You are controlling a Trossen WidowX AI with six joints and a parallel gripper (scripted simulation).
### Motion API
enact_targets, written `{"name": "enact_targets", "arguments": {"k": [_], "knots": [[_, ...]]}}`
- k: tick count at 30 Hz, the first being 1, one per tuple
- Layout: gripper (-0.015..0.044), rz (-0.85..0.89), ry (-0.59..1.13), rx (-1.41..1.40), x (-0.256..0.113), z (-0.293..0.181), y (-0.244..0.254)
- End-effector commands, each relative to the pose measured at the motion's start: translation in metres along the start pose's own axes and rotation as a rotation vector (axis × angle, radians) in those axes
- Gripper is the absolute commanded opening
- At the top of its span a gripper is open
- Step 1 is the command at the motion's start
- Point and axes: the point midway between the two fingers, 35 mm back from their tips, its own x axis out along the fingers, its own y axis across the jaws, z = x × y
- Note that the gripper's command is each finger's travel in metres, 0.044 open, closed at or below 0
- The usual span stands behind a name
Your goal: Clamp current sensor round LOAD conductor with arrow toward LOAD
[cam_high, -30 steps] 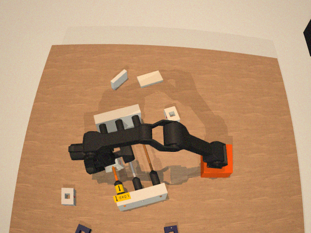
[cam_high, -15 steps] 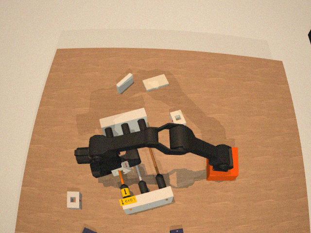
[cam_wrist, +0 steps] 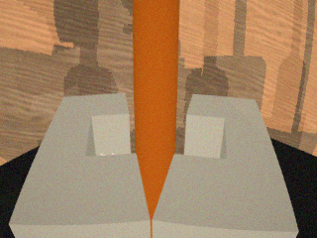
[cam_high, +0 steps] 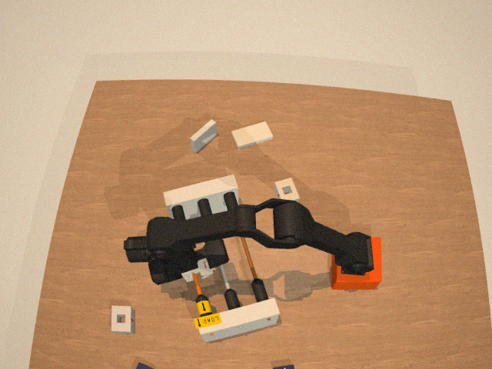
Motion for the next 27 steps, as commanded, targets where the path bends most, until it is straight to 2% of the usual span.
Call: {"name": "enact_targets", "arguments": {"k": [1, 8, 27], "knots": [[0.0182, -0.002, 0.001, 0.000, -0.0001, -0.0001, -0.0004], [0.0000, -0.002, 0.001, 0.000, -0.0001, -0.0001, -0.0004], [0.0000, -0.002, 0.001, 0.000, -0.0001, -0.0001, -0.0004]]}}
